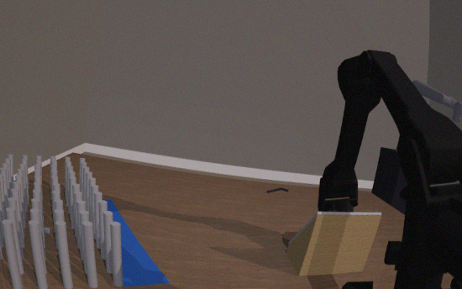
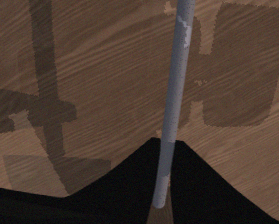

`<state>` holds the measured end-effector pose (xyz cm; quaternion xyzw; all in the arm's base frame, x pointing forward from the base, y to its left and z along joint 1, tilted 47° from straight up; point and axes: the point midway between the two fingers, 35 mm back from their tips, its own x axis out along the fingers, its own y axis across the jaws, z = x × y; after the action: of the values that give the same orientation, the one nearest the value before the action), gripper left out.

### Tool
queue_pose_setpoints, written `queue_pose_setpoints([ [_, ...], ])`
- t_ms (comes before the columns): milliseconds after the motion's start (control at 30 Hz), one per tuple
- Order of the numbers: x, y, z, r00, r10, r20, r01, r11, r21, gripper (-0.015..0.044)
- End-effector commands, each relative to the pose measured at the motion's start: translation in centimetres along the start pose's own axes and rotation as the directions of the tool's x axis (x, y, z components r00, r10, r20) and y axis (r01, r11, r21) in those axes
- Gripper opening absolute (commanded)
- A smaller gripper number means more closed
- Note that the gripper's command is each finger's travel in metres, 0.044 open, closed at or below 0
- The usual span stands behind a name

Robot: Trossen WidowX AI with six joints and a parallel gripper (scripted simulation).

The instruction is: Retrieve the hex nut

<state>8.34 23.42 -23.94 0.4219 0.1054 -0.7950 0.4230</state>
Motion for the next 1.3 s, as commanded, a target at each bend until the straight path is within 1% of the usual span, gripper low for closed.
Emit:
queue_pose_setpoints([
  [0, -3.3, -0.9, -0.3, 1.0, -0.019, -0.024, 0.019, 1.0, -0.002, 0.0],
  [233, -3.6, -1.0, -0.3, 0.999, -0.017, -0.027, 0.018, 1.0, 0.018, 0.0],
  [433, -3.3, -1.6, -0.6, 0.998, 0.006, -0.062, 0.006, 0.98, 0.197, 0.0],
  [633, -3.0, -2.2, -0.9, 0.995, 0.028, -0.1, 0.011, 0.927, 0.374, 0.0],
  [933, -2.7, -3.0, -1.2, 0.986, 0.059, -0.156, 0.05, 0.79, 0.611, 0.0],
  [1267, -2.3, -4.0, -1.6, 0.971, 0.089, -0.22, 0.132, 0.57, 0.811, 0.0],
])
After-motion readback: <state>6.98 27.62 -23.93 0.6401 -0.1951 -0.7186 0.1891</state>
